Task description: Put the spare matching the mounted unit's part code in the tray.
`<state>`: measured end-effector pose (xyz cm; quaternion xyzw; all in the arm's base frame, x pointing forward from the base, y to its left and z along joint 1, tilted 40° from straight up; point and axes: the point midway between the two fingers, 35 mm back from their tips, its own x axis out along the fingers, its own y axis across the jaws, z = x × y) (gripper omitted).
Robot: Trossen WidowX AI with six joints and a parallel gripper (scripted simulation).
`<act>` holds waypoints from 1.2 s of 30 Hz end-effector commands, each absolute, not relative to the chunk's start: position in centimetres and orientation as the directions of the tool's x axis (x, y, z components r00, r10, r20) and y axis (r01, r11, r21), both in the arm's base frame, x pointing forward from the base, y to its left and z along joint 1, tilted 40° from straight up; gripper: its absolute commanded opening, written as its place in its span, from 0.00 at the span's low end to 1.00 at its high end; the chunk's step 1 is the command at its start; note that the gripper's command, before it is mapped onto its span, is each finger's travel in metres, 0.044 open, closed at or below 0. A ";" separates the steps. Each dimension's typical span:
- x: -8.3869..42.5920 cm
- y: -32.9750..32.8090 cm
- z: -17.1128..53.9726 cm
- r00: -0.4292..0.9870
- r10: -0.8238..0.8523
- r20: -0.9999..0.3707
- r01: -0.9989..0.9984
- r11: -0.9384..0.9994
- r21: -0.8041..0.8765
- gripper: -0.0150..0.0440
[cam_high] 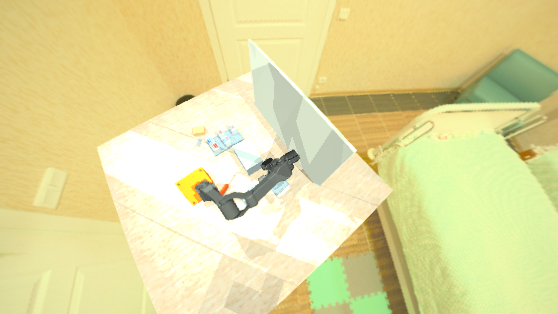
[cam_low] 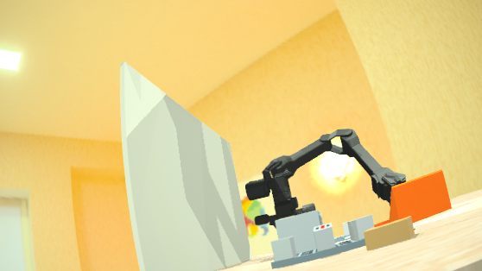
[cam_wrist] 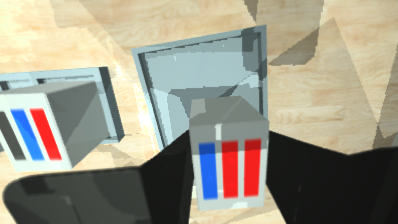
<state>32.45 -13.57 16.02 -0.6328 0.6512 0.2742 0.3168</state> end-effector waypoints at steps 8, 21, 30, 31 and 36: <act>32.2 -14.1 15.3 -0.001 -0.647 -0.763 -0.998 0.049 -0.040 0.25; 32.1 -14.7 14.7 -0.002 -0.647 -0.762 -0.998 0.050 -0.040 0.25; 32.2 -14.6 14.9 0.001 -0.651 -0.759 -0.998 0.050 -0.044 0.65; 32.2 -14.6 14.9 0.001 -0.651 -0.759 -0.998 0.050 -0.044 0.70; 32.2 -14.6 14.9 0.001 -0.651 -0.759 -0.998 0.050 -0.044 0.92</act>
